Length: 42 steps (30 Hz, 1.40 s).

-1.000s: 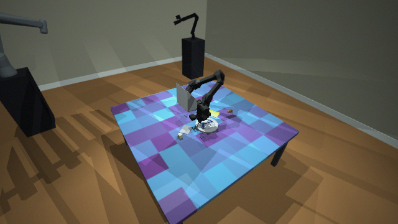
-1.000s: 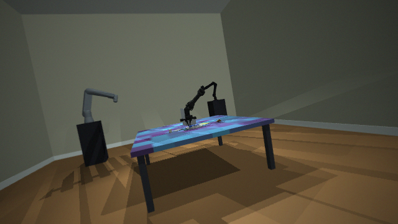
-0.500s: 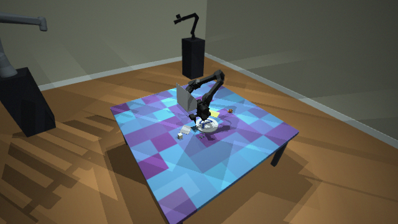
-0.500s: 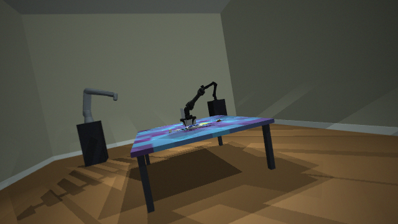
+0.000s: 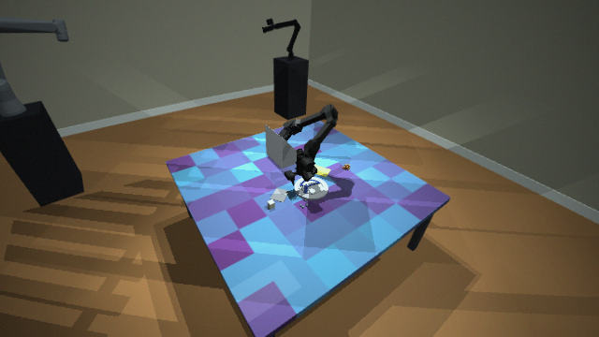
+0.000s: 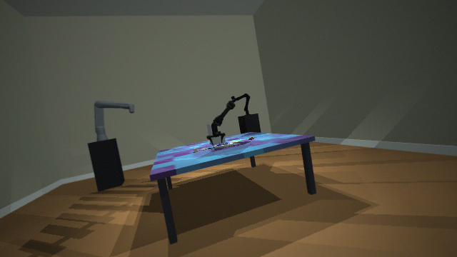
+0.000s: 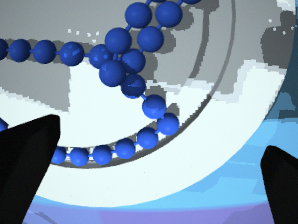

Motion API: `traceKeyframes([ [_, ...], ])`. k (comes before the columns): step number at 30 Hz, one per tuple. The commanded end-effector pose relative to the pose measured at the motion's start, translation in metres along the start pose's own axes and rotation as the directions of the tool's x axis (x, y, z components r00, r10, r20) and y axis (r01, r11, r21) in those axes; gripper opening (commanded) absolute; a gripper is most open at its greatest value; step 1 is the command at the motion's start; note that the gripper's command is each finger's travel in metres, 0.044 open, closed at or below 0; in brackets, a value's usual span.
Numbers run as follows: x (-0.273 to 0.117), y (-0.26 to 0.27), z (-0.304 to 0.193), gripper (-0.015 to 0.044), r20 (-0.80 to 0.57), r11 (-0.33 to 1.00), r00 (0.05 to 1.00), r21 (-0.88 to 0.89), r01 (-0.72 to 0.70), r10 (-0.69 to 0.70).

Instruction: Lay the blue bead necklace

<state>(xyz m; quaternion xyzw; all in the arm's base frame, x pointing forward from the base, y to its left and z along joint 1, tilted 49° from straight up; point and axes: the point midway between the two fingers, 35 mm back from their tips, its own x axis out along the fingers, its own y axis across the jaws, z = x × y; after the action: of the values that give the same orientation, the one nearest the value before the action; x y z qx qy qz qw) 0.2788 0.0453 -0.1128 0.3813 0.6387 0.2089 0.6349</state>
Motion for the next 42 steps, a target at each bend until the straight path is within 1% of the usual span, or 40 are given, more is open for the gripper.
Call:
traceKeyframes([
  [1,0.000,0.000,0.000,0.0440,-0.001,1.000,1.000,-0.005,0.001,-0.001],
  [3,0.000,0.000,0.000,0.0440,-0.001,1.000,1.000,-0.005,0.001,-0.001],
  [5,-0.002,0.001,0.001,0.0387,-0.001,0.998,1.000,-0.065,0.001,-0.001],
  [8,-0.011,0.003,0.005,0.0309,0.000,0.949,1.000,-0.315,0.001,-0.002],
  [10,-0.018,0.004,0.008,0.0256,0.000,0.877,1.000,-0.480,0.002,-0.002],
  [12,-0.025,0.006,0.010,0.0204,0.000,0.777,1.000,-0.630,0.002,-0.002],
  [14,-0.029,0.007,0.012,0.0151,0.000,0.696,1.000,-0.718,0.001,-0.002],
  [15,-0.030,0.007,0.012,0.0125,0.000,0.685,1.000,-0.728,0.001,-0.002],
  [29,-0.030,0.007,0.012,0.0120,0.000,0.685,1.000,-0.728,0.001,-0.002],
  [35,-0.014,0.007,0.012,0.0120,0.000,0.685,1.000,-0.728,0.001,-0.001],
  [36,-0.014,0.007,0.012,0.0120,0.000,0.685,1.000,-0.728,0.001,-0.001],
  [37,-0.022,0.008,0.015,0.0120,0.010,0.680,1.000,-0.733,0.008,-0.001],
  [42,-0.018,0.008,0.015,0.0120,0.009,0.681,1.000,-0.732,0.007,-0.001],
])
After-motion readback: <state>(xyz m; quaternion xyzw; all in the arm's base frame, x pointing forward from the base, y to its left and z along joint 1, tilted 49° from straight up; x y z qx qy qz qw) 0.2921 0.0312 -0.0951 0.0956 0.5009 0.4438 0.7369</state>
